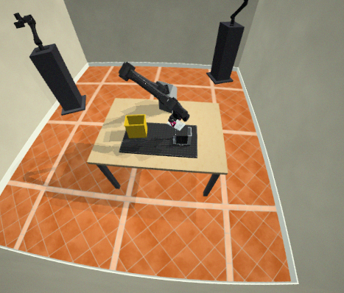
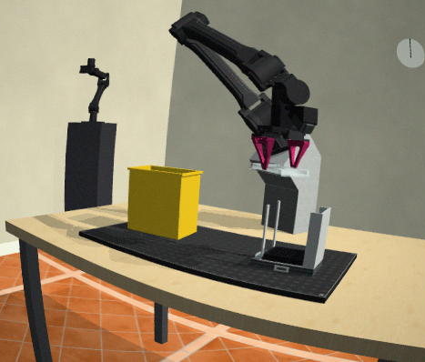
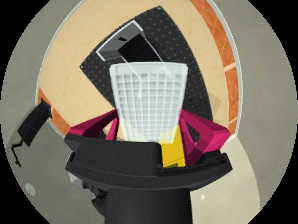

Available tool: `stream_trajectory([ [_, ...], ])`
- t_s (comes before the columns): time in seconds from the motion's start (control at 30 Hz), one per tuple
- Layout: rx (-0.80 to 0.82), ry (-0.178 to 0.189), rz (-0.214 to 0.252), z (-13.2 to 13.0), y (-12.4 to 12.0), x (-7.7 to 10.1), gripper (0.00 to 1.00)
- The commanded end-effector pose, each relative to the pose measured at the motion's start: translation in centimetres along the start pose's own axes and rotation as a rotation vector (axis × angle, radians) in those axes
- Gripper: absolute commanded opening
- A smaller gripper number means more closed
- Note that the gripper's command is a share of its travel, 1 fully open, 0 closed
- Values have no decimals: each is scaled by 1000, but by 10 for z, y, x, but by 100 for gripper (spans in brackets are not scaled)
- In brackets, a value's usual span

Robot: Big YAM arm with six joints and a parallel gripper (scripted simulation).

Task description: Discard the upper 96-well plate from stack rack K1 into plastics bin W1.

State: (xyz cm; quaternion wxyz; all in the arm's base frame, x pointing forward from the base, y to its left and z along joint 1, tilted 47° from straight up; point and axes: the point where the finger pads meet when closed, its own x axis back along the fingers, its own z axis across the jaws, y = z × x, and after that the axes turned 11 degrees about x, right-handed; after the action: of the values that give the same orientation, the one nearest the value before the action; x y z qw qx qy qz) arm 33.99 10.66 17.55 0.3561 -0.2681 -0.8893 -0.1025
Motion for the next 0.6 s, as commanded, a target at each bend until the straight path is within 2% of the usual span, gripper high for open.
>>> stream_trajectory([
  [0.0,-196,-11,-20,-10,-10,4,0],
  [0.57,-692,-9,-20,-20,-60,3,0],
])
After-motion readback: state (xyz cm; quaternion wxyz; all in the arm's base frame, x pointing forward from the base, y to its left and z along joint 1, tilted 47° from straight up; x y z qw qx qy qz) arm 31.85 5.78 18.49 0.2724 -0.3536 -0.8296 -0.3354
